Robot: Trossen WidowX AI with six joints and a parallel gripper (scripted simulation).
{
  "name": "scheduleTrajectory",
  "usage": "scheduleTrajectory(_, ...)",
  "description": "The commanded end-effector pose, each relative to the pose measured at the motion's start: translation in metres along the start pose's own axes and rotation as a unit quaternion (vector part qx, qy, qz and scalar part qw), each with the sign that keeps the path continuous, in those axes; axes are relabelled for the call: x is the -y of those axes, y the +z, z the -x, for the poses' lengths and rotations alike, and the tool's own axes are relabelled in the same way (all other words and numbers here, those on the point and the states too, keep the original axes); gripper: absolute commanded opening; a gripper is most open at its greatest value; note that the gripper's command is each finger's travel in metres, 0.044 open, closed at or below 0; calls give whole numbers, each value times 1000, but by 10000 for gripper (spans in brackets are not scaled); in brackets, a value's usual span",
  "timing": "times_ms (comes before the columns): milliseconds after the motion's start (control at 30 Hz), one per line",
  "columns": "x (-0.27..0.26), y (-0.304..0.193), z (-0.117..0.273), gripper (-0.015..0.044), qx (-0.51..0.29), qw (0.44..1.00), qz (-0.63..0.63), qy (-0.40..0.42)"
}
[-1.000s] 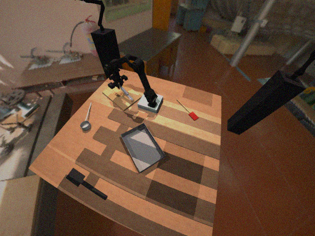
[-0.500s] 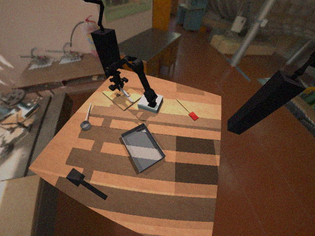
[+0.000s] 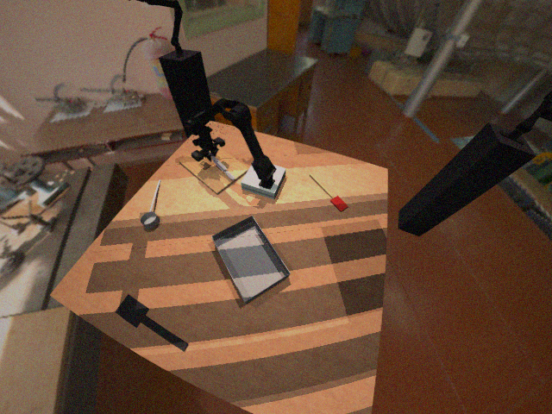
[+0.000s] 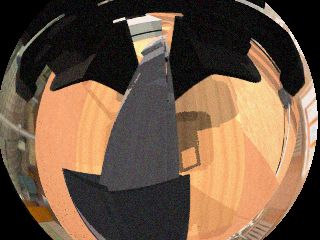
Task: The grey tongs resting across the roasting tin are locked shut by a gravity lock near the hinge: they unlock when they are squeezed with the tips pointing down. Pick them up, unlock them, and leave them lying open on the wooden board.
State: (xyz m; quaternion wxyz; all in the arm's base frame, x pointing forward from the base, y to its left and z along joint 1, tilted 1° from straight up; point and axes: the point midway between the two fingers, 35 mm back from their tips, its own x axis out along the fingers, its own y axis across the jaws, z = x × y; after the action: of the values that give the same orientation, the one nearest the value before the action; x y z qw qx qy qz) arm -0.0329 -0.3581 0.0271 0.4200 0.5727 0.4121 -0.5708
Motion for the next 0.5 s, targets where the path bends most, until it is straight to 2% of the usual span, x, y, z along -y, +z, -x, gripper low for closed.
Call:
scheduleTrajectory(0, 0, 0, 0, 34, 0, 1000, 0, 0)
scheduleTrajectory(467, 0, 0, 0, 401, 0, 1000, 0, 0)
